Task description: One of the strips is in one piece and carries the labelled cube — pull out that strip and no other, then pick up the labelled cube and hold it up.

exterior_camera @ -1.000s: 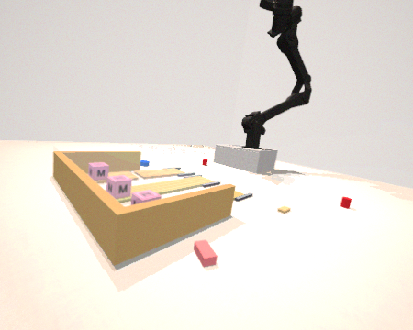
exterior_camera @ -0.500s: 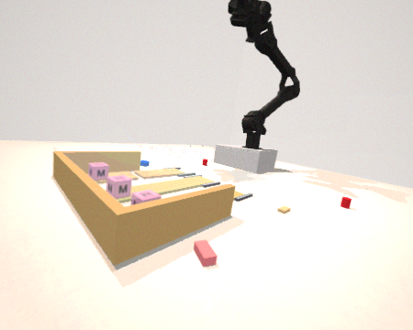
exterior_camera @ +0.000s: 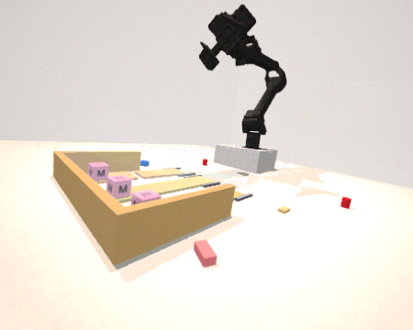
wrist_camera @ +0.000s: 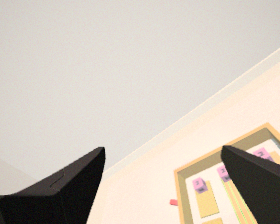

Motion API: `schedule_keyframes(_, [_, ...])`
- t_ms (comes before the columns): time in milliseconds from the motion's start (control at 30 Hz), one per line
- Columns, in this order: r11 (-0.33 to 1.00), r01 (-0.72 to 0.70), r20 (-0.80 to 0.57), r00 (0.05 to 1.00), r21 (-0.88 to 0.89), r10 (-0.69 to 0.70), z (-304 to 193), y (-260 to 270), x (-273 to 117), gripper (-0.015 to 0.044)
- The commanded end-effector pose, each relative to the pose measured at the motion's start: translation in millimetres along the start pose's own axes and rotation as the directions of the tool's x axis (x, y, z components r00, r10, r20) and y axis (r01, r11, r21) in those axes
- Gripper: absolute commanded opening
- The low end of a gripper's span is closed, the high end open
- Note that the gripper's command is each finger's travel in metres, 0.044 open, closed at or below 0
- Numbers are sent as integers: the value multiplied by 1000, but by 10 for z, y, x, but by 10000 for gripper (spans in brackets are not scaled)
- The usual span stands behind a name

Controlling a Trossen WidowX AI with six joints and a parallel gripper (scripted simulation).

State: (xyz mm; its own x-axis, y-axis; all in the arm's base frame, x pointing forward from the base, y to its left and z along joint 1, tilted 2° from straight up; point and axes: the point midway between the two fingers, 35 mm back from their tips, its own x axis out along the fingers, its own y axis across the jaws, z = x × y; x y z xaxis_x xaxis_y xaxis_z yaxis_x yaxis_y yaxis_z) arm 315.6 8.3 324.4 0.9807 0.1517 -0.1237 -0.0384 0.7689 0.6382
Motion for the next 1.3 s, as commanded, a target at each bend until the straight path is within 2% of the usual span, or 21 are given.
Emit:
schedule_keyframes(0, [963, 101, -131, 982, -249, -137, -612, -395, 216, 400])
schedule_keyframes(233, [761, 73, -292, 896, -644, -334, -1504, -929, 238, 400])
schedule_keyframes(667, [745, 64, -300, 890, -664, -345, -1552, -958, 229, 400])
schedule_keyframes(767, [751, 67, -346, 858, -657, -380, -1577, -974, 311, 321])
schedule_keyframes(900, [763, 81, -462, 753, -641, -468, -1668, -1038, 527, 216])
schedule_keyframes(1167, [771, 135, -651, 457, -623, -606, -1994, -1257, 870, 6])
schedule_keyframes(1267, [764, 161, -698, 322, -625, -639, -2152, -1362, 956, 0])
